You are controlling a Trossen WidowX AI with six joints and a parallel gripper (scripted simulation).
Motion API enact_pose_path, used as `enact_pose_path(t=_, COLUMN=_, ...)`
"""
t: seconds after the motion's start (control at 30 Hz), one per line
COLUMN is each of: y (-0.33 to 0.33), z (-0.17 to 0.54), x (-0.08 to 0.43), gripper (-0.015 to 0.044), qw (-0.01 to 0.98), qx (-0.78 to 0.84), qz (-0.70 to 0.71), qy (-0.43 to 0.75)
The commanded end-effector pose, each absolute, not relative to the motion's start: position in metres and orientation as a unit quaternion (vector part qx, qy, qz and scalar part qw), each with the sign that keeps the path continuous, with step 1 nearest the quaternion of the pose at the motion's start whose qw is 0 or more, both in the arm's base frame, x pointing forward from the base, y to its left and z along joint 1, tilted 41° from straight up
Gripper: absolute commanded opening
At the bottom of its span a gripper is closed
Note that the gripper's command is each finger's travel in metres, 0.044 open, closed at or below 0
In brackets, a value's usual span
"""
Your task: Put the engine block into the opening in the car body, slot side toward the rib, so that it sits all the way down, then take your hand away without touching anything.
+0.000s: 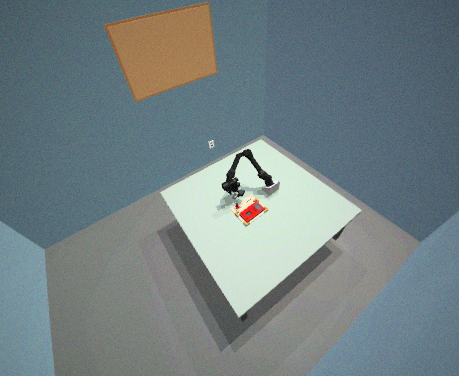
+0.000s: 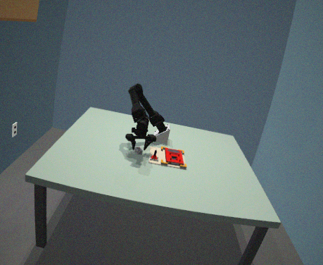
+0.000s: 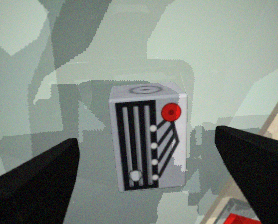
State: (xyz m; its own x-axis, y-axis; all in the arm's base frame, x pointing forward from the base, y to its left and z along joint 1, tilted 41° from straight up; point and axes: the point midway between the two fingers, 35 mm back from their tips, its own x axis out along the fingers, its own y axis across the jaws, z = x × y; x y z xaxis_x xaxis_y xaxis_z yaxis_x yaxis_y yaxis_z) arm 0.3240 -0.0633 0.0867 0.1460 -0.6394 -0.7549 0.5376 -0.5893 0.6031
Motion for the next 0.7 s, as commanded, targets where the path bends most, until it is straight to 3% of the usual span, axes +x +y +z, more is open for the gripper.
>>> enact_pose_path(t=0.0, y=-0.065, z=0.085, x=0.324, gripper=0.0256, qw=0.452, qx=0.606, qz=-0.653, qy=-0.041)
enact_pose_path(t=0.17, y=-0.065, z=0.085, x=0.324, gripper=0.0125, qw=0.452, qx=0.606, qz=-0.653, qy=-0.041)
enact_pose_path(t=0.37, y=-0.065, z=0.085, x=0.324, gripper=0.0085, qw=0.452, qx=0.606, qz=-0.653, qy=-0.041)
enact_pose_path(t=0.47, y=-0.063, z=0.087, x=0.324, gripper=0.0006, qw=0.452, qx=0.606, qz=-0.653, qy=-0.041)
enact_pose_path(t=0.67, y=-0.05, z=0.1, x=0.325, gripper=0.0, qw=0.45, qx=0.607, qz=-0.653, qy=-0.039)
